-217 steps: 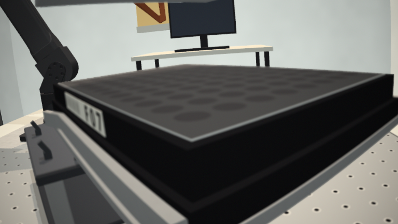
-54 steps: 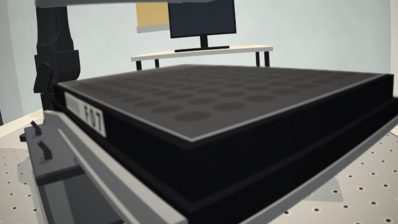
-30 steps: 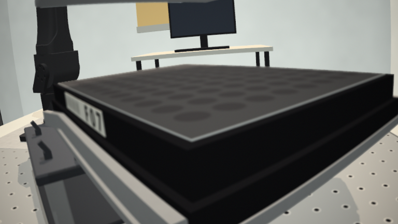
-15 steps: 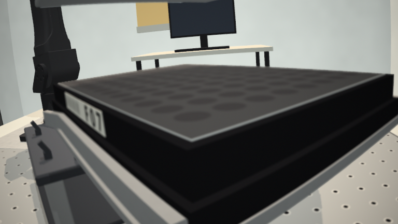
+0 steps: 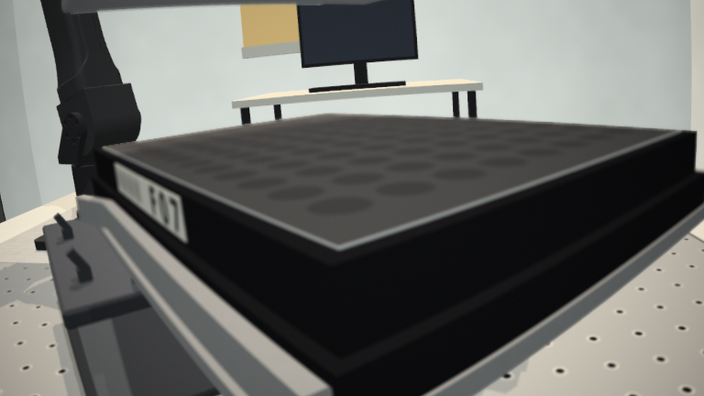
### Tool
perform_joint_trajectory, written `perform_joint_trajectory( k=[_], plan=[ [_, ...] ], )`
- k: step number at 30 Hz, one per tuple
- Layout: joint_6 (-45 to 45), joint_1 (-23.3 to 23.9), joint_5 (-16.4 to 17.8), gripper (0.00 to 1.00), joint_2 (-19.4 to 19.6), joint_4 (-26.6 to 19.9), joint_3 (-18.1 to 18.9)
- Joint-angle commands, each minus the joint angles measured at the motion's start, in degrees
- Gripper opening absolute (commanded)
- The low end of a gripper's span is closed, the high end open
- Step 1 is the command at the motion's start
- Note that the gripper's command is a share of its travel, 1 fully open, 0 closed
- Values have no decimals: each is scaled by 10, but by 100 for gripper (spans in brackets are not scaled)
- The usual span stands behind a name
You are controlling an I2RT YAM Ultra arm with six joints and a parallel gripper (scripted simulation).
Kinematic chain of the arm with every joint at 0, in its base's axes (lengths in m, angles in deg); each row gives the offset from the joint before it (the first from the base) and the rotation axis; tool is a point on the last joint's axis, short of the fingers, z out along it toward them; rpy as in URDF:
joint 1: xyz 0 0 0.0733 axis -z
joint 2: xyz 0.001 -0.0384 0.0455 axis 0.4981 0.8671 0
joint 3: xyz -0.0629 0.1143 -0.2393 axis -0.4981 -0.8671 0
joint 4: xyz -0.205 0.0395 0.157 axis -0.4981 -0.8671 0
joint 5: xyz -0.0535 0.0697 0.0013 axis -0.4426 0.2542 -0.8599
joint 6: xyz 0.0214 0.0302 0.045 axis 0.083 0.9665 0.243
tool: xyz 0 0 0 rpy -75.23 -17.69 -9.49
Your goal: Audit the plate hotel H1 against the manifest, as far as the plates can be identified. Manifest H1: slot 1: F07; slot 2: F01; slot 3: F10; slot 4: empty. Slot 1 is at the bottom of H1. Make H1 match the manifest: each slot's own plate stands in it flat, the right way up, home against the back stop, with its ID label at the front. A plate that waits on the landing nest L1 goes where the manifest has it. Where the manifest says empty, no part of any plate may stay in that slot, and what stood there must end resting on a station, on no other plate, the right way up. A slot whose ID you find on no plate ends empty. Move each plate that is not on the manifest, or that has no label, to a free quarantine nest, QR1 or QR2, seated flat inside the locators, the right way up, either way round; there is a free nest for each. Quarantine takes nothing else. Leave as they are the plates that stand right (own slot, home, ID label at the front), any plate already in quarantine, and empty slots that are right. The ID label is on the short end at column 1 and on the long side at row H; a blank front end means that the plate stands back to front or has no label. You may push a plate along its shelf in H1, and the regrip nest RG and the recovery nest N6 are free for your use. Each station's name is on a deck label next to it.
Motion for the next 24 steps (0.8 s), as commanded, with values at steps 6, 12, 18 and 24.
perform_joint_trajectory(
  k=[6, 12, 18, 24],
  plan=[
    [59, -21, -42, 0, -52, 85, -50],
    [100, -40, -75, 0, -86, 136, -98],
    [140, -63, -116, 0, -118, 186, -145],
    [166, -80, -148, 0, -136, 221, -176]
  ],
)
